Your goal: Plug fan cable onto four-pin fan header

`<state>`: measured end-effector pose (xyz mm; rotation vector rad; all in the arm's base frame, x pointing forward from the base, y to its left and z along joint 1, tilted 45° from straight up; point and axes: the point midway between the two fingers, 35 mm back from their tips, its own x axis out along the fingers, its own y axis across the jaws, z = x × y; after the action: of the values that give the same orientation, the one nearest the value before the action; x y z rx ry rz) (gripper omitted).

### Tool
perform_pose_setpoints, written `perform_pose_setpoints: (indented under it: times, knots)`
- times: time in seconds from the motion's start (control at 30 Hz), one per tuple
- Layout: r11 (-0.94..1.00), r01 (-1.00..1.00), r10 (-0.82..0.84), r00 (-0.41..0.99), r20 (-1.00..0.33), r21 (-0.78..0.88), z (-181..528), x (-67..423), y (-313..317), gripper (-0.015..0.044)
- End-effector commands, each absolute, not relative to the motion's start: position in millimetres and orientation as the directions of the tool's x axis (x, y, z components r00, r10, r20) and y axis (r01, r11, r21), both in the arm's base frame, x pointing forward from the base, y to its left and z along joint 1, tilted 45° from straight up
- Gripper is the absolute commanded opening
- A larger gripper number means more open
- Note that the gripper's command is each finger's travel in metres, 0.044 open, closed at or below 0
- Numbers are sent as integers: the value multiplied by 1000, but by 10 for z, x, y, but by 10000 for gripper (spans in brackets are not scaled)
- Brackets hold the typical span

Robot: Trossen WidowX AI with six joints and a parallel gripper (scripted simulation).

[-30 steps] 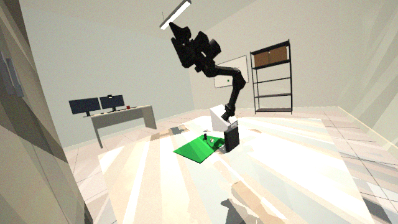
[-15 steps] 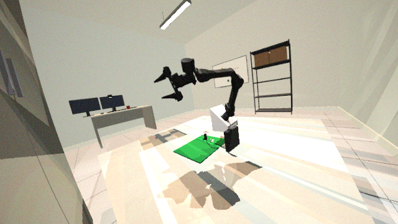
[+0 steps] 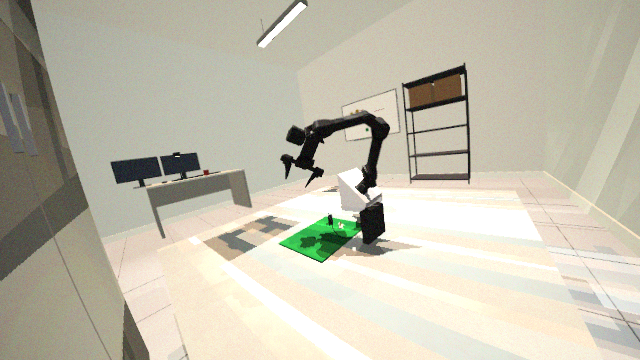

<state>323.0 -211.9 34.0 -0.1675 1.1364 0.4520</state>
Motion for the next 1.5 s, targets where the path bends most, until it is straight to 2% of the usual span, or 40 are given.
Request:
perform_pose_setpoints:
  times: [0.0,0.13,0.23,0.47,0.7,1.47]
  knots:
    - [825,-478,443,217,-870,300,213,2814,-1762,440]
    - [701,-495,635,104,-766,514,256,2381,-1369,440]
    - [651,-493,693,76,-717,578,305,2254,-1244,440]
    - [652,-492,692,77,-718,576,185,2288,-1149,440]
    - [649,-494,695,78,-714,578,-392,2336,-560,440]
    - [649,-494,695,78,-714,578,-604,2365,-356,440]
